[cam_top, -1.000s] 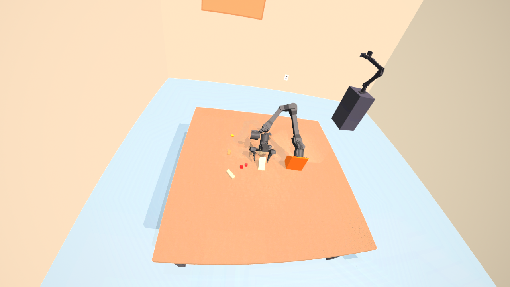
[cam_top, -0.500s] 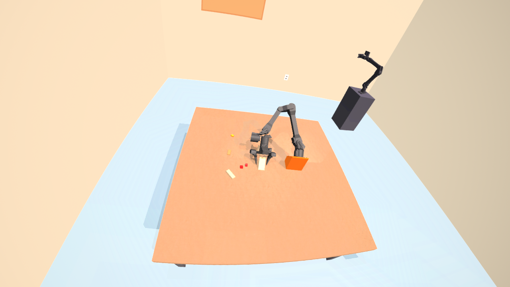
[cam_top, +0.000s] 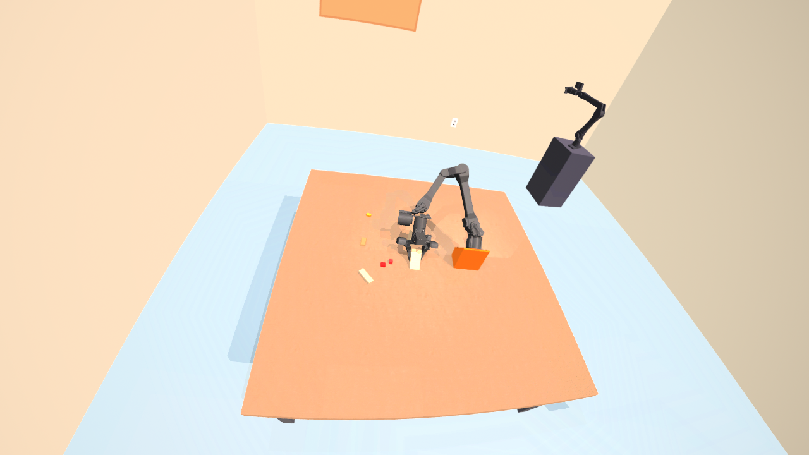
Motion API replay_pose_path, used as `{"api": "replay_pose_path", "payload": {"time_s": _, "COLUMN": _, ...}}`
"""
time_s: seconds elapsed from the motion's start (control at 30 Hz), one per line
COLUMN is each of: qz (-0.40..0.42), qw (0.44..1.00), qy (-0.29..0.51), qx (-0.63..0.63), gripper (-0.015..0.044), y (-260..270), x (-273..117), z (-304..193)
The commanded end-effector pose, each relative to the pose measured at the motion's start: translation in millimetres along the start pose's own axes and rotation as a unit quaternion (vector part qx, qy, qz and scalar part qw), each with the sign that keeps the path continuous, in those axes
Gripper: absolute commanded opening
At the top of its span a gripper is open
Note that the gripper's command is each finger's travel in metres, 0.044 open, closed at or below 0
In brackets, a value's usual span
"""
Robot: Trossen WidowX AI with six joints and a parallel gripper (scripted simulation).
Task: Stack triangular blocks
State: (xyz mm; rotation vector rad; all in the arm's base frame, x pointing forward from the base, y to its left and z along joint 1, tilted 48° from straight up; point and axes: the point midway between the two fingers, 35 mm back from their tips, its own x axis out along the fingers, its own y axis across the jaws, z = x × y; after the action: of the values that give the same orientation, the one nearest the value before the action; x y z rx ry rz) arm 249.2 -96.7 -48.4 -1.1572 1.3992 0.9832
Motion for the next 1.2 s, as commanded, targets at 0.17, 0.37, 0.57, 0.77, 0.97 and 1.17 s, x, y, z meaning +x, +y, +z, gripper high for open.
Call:
{"api": "replay_pose_path", "payload": {"time_s": 0.17, "qz": 0.001, "qw": 0.999, "qy": 0.034, "qx": -0.001, "gripper": 0.0000, "y": 0.3, "x": -2.3, "z": 6.2}}
{"api": "replay_pose_path", "payload": {"time_s": 0.37, "qz": 0.000, "qw": 0.993, "qy": 0.115, "qx": -0.002, "gripper": 0.0000, "y": 0.2, "x": -4.3, "z": 18.4}}
{"api": "replay_pose_path", "payload": {"time_s": 0.57, "qz": 0.000, "qw": 0.982, "qy": 0.191, "qx": -0.001, "gripper": 0.0000, "y": 0.2, "x": -4.6, "z": 30.3}}
{"api": "replay_pose_path", "payload": {"time_s": 0.77, "qz": -0.001, "qw": 0.964, "qy": 0.266, "qx": -0.001, "gripper": 0.0000, "y": 0.2, "x": -3.2, "z": 42.2}}
{"api": "replay_pose_path", "payload": {"time_s": 0.97, "qz": -0.001, "qw": 0.940, "qy": 0.341, "qx": -0.001, "gripper": 0.0000, "y": 0.2, "x": 0.0, "z": 53.8}}
{"api": "replay_pose_path", "payload": {"time_s": 1.17, "qz": -0.002, "qw": 0.911, "qy": 0.413, "qx": -0.001, "gripper": 0.0000, "y": 0.4, "x": 4.8, "z": 64.7}}
